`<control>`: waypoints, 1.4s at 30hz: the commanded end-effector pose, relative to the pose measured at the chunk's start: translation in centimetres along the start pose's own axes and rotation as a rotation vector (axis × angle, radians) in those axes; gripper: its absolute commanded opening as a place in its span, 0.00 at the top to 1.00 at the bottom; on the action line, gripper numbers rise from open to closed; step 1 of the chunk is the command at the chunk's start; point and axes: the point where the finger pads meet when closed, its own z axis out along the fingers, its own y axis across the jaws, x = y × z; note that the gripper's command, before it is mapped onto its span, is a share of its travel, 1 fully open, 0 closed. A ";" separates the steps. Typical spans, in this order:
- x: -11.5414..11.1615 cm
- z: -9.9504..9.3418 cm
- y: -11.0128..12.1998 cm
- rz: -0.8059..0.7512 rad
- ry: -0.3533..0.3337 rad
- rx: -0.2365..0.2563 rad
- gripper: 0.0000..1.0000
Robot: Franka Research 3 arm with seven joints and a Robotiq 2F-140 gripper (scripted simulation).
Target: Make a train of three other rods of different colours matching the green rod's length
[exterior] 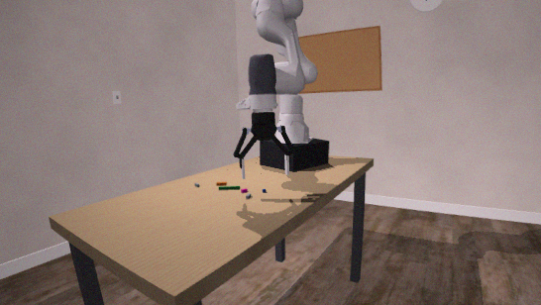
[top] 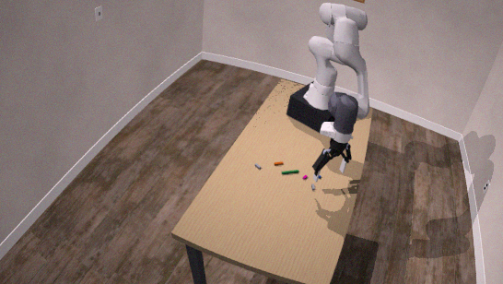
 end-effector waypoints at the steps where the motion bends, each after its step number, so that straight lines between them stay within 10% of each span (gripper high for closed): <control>1: 0.1 0.1 0.1 0.003 0.001 0.000 0.00; 42: 0.2 0.2 0.1 -0.117 0.003 -0.001 0.00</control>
